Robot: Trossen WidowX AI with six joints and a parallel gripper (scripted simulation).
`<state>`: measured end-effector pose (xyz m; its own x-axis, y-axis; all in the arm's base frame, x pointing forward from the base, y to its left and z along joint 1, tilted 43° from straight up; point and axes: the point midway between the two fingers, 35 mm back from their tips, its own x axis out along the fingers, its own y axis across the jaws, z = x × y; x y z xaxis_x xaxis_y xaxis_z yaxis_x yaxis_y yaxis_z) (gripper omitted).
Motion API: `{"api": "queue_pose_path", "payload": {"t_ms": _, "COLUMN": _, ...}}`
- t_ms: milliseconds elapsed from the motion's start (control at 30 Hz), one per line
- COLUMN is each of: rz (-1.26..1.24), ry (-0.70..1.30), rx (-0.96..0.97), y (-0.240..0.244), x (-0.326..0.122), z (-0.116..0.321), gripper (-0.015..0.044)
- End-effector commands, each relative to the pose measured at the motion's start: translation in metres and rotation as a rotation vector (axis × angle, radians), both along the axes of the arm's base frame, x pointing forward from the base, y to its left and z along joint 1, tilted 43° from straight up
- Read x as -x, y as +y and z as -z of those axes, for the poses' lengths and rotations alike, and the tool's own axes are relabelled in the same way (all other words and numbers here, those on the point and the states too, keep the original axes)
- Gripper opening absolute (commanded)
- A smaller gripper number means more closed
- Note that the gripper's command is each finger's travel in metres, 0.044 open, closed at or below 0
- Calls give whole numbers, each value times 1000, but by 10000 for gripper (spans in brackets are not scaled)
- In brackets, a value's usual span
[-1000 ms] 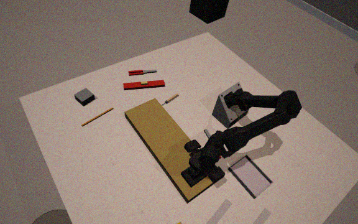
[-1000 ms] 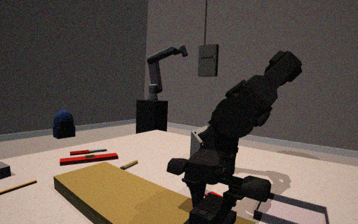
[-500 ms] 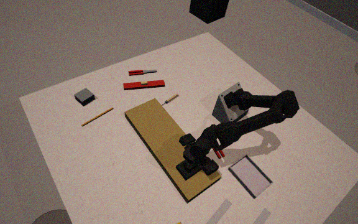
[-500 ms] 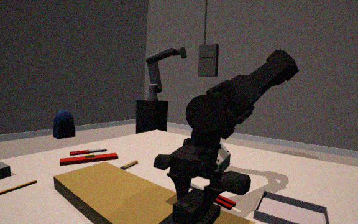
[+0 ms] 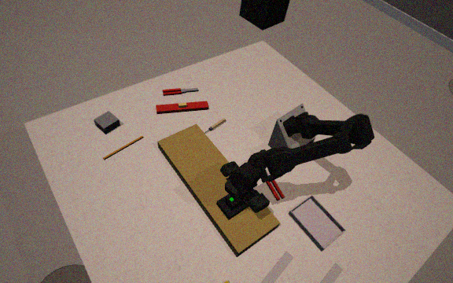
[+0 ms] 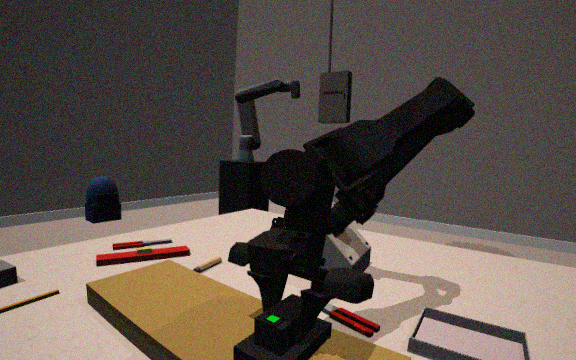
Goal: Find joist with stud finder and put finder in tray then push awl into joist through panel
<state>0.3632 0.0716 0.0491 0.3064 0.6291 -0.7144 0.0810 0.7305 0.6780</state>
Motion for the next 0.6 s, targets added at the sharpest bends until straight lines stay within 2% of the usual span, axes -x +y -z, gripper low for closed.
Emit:
{"api": "queue_pose_path", "payload": {"t_ms": 0, "rz": 4, "ry": 5, "rx": 1, "y": -9, "x": 2, "z": 8, "gripper": 0}}
{"api": "queue_pose_path", "payload": {"t_ms": 567, "rz": 4, "ry": 5, "rx": 3, "y": -38, "x": 5, "z": 35, "gripper": 0}}
